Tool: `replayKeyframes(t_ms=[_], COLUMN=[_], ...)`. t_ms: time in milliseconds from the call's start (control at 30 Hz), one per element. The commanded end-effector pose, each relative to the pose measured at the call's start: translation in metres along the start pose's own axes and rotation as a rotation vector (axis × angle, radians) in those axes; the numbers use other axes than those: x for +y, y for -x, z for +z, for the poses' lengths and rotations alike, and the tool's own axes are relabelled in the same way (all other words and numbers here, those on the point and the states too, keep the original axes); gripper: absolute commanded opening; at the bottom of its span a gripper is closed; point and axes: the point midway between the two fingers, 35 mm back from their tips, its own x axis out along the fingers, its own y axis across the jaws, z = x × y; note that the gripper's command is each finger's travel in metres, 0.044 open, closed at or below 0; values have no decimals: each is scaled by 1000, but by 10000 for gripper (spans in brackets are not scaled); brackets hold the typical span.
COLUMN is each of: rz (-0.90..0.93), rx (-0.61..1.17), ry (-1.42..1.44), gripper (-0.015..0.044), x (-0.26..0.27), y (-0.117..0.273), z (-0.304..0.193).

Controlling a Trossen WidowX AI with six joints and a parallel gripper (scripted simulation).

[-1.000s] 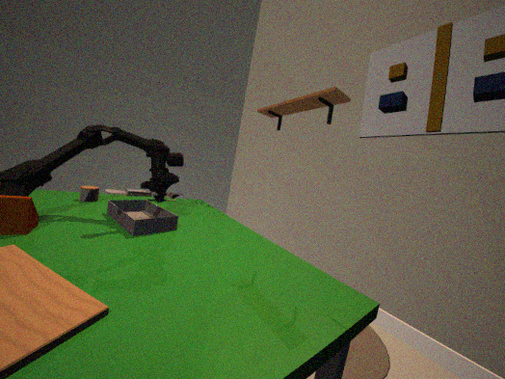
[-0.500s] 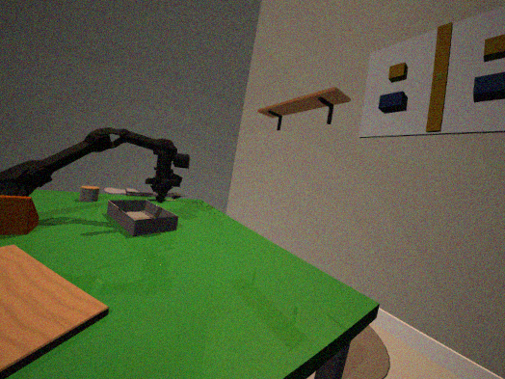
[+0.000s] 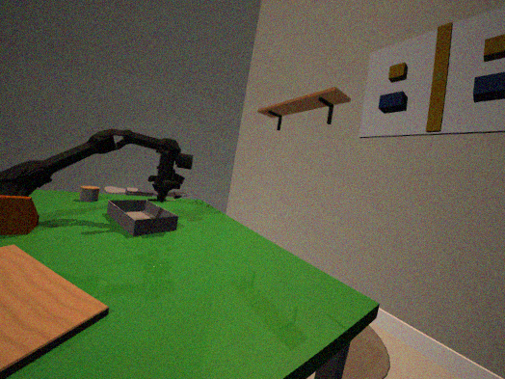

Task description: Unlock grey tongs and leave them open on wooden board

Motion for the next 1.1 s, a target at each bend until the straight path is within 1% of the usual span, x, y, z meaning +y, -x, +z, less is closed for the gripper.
replayKeyframes(t_ms=[0,200,467,800,1067], rz=[-3,-20,-37,-36,-17], rx=[0,-3,-5,-7,-10], ry=[-10,-103,-255,-439,-577], gripper=[-150,-150,-150,-150,-150], x=[-5,-50,-120,-196,-245], y=[1,9,22,32,33], z=[-1,-16,-51,-110,-166])
